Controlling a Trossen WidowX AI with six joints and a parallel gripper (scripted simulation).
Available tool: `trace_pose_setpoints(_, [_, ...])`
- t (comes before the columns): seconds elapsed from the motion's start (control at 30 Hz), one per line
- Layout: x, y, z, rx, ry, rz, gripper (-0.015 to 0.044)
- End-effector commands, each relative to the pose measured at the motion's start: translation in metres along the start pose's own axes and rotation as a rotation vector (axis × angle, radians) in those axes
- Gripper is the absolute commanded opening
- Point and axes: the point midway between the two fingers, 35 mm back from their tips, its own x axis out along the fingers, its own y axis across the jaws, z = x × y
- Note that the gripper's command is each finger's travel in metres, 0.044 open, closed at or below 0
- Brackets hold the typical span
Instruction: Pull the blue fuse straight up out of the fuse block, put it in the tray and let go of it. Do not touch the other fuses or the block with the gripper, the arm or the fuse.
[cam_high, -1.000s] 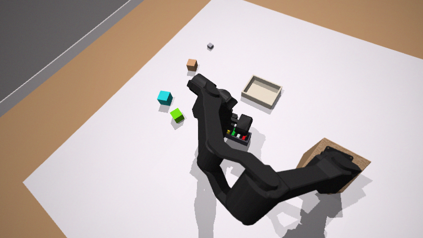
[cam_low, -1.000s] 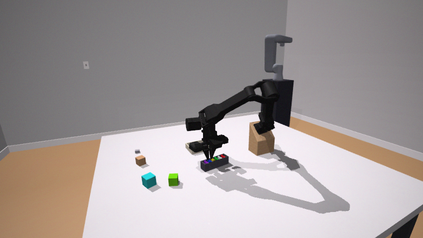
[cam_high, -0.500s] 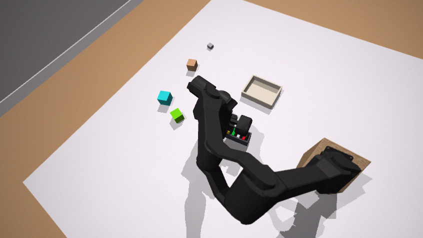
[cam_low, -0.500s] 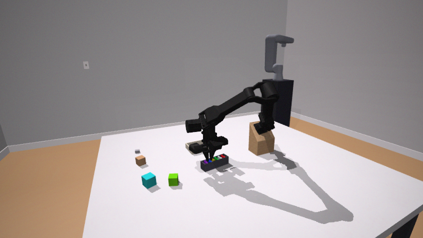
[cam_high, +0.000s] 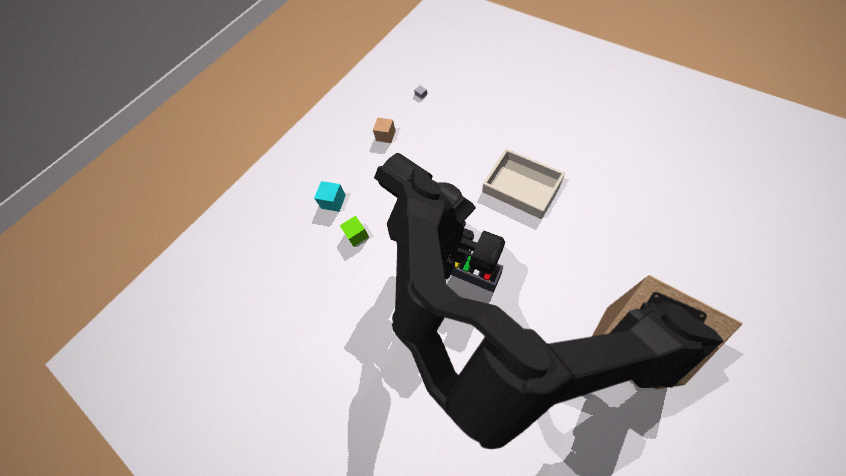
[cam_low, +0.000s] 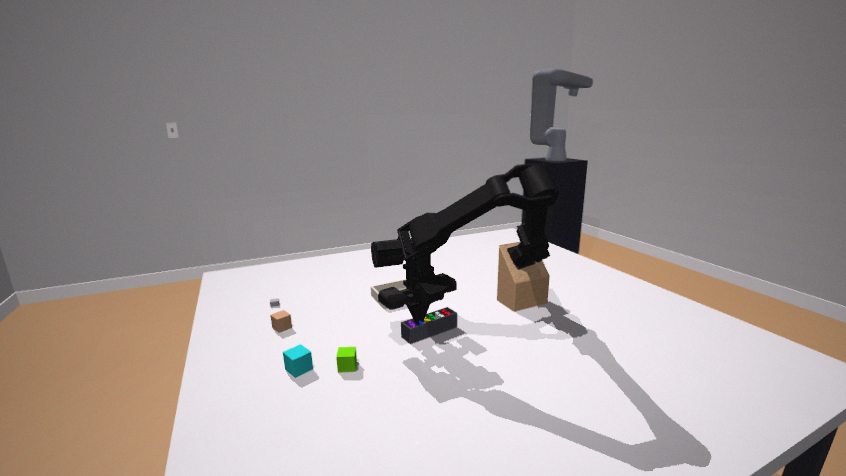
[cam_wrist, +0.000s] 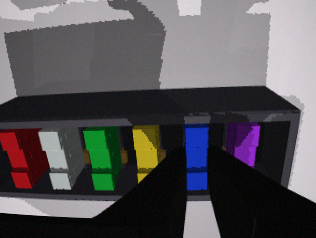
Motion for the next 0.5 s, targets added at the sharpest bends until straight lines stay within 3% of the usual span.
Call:
trace_pose_setpoints(0.0, [-0.0002,-0.0002,0.0000,0.000,0.000,0.000,0.0014])
trace_pose_setpoints(0.47, [-0.0043,-0.0004,-0.0001,0.000,0.000,0.000,0.0000])
